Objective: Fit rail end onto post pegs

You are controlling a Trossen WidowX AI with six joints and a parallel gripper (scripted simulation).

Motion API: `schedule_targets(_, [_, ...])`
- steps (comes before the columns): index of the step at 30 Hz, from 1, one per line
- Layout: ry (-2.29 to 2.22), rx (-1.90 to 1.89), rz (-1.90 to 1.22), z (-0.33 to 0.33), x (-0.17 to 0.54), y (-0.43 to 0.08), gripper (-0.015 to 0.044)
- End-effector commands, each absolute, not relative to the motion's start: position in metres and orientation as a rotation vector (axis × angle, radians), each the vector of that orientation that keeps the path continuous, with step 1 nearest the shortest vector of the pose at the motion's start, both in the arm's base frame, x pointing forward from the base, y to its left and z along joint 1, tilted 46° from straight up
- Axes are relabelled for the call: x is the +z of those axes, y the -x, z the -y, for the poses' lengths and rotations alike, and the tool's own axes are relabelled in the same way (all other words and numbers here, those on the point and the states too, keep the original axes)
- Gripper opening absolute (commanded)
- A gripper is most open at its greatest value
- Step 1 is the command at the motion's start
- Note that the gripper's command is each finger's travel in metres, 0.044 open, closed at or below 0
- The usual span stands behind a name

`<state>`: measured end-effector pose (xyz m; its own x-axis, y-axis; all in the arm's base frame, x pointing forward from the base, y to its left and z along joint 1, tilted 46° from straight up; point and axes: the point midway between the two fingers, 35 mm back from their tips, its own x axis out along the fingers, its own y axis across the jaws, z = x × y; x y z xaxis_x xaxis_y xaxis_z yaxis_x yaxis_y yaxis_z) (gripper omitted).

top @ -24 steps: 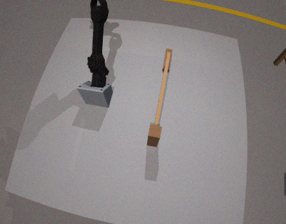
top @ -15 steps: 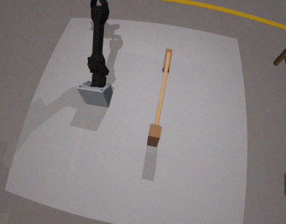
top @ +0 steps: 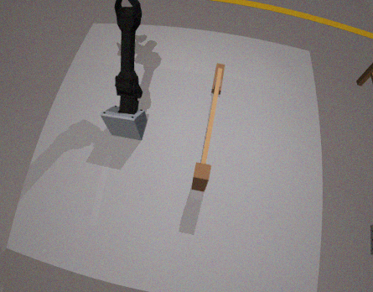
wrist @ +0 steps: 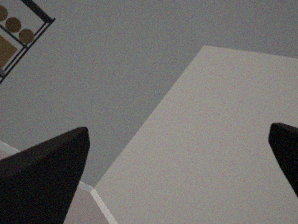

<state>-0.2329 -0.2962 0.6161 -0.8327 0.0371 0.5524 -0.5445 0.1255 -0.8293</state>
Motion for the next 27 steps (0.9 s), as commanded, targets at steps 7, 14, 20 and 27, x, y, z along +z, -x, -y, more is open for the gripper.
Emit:
schedule_targets(7, [-0.899, 1.638, 2.200, 0.400, 0.578, 0.180, 0.0440])
schedule_targets(14, [-1.306, 1.523, 2.325, 0.474, 0.534, 0.123, 0.0440])
schedule_targets(20, [-1.635, 1.446, 2.399, 0.516, 0.492, 0.065, 0.0440])
schedule_targets(27, [-1.978, 1.305, 2.478, 0.546, 0.439, -0.001, 0.0440])
